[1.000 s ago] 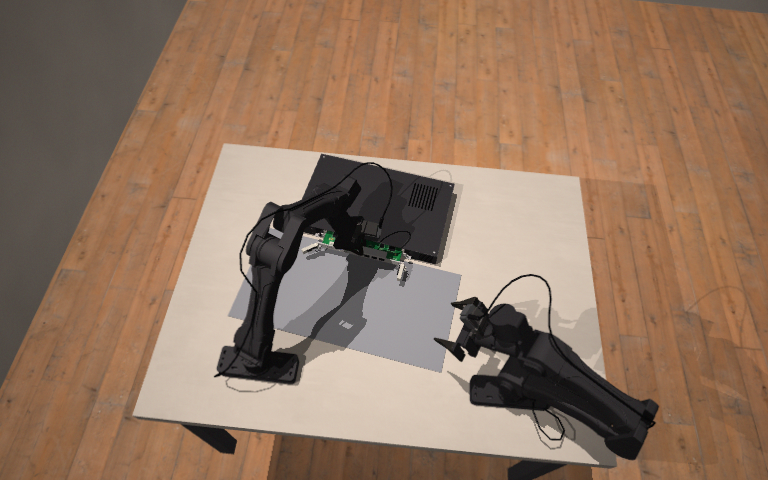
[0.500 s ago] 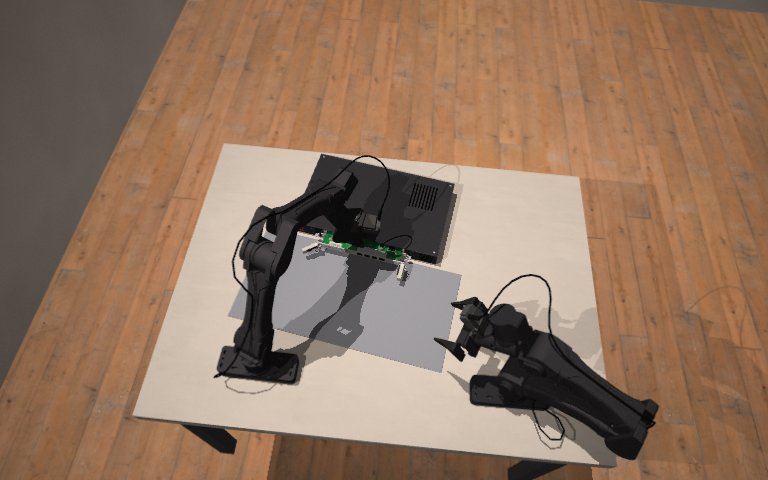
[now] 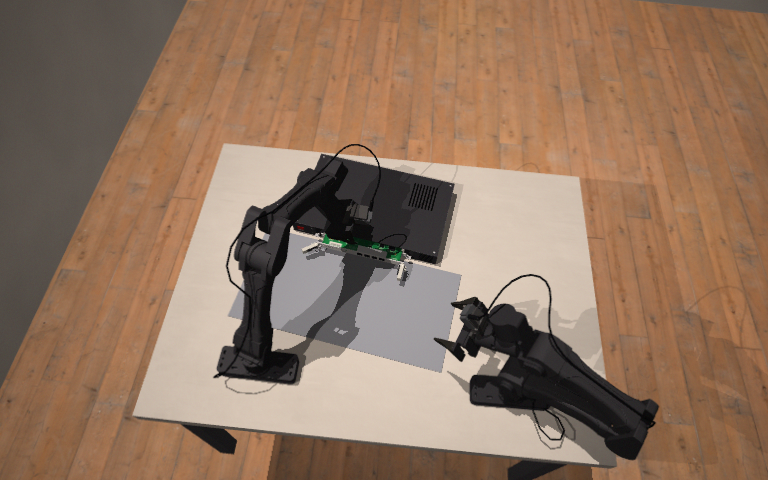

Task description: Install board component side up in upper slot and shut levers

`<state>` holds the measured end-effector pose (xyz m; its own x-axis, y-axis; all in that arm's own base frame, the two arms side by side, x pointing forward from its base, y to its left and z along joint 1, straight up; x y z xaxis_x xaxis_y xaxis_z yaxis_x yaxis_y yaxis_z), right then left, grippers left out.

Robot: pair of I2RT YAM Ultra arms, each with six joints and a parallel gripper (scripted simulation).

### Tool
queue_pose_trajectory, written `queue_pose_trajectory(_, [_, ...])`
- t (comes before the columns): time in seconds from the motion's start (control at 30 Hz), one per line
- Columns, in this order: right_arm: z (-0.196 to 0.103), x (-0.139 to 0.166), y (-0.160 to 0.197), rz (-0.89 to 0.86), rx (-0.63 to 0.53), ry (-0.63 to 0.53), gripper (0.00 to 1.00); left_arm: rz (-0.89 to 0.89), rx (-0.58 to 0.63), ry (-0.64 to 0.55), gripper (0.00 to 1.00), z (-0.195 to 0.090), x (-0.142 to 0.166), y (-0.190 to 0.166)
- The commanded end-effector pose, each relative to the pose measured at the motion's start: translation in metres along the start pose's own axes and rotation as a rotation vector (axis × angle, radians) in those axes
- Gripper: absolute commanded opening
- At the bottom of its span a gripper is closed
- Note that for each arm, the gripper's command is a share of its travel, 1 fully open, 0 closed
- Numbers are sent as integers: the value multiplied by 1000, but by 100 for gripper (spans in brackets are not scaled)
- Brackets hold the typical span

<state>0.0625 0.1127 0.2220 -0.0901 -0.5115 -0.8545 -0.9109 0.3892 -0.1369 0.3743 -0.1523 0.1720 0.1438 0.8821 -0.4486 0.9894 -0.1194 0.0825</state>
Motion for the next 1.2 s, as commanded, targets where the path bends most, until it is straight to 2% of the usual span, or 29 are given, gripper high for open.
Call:
queue_pose_trajectory(0.0, [-2, -2, 0, 7, 4, -16, 100, 12, 13, -11, 64, -19, -7, -3])
queue_pose_trajectory(0.23, [-2, -2, 0, 7, 4, -16, 100, 18, 36, -14, 64, -13, -9, -6])
queue_pose_trajectory(0.33, [-4, -6, -3, 34, 42, -18, 66, -56, 4, 48, 32, -15, -1, -5])
queue_pose_trajectory(0.43, [-3, -11, -10, 84, 98, 21, 32, -204, -28, 151, 32, -16, 19, -8])
queue_pose_trajectory(0.57, [-1, -28, -24, 185, 204, 62, 32, -369, -76, 259, 32, -19, 41, -16])
queue_pose_trajectory(0.67, [0, -33, -26, 214, 222, 72, 32, -405, -89, 284, 32, -20, 46, -18])
queue_pose_trajectory(0.83, [12, -70, -47, 413, 335, 160, 32, -606, -121, 408, 32, -23, 72, -34])
queue_pose_trajectory(1.17, [71, -104, -71, 645, 382, 376, 32, -713, -122, 470, 32, -22, 90, -46])
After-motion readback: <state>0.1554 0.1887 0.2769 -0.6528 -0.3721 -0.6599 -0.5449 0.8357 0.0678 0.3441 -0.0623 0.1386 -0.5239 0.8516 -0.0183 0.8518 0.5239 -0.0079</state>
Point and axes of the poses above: on each arm, the point where the finger pads meet when closed, its own z axis out along the fingers, its own y axis across the jaws, x = y × z, the point moved 10 cm from there along -z, back along the fingers
